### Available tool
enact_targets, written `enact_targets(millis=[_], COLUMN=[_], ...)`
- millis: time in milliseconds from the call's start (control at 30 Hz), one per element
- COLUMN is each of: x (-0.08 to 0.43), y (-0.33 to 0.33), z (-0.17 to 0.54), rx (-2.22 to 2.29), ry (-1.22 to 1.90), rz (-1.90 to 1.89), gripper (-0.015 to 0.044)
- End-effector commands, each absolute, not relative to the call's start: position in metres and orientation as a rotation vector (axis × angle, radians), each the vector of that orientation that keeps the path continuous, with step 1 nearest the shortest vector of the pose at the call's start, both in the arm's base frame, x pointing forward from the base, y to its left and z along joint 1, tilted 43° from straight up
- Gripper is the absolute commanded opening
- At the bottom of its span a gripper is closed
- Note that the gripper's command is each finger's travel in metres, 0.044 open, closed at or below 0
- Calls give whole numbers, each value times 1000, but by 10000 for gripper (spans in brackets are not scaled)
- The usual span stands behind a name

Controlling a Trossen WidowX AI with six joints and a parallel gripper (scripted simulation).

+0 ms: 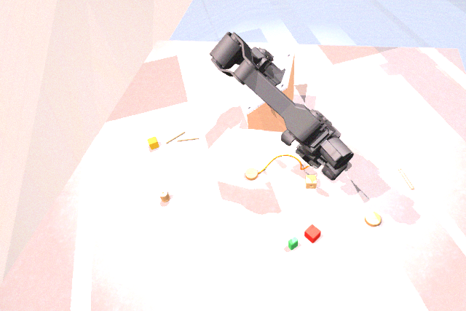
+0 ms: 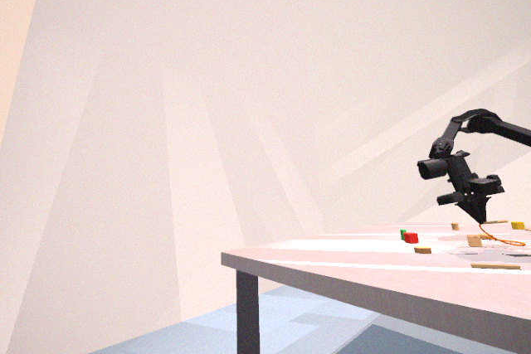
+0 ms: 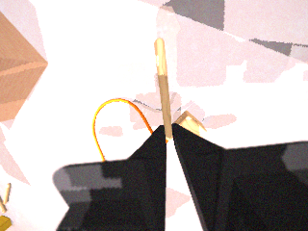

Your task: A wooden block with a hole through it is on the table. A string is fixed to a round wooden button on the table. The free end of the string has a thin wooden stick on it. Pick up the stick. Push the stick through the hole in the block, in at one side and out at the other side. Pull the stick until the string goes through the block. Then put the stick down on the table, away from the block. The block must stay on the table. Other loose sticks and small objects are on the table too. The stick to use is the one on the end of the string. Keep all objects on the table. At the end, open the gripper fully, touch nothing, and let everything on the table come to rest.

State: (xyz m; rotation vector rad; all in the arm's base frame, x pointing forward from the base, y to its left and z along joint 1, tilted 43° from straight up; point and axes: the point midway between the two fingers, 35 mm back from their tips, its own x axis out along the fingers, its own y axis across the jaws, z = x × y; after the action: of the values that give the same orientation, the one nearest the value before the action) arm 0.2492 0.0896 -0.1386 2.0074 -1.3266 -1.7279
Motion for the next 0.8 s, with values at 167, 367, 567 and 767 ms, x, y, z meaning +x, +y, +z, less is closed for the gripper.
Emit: enact_targets(millis=[167,367,567,767], x=[255,258,261,264], y=[81,76,70,65], z=[-131,-126,-121,-116], rx=[1923,1867,1811,1754], ry=[-1211,-1136,-1061,-986], rz=[-1770,-1798,-1823,-1847], gripper=[0,0,0,0])
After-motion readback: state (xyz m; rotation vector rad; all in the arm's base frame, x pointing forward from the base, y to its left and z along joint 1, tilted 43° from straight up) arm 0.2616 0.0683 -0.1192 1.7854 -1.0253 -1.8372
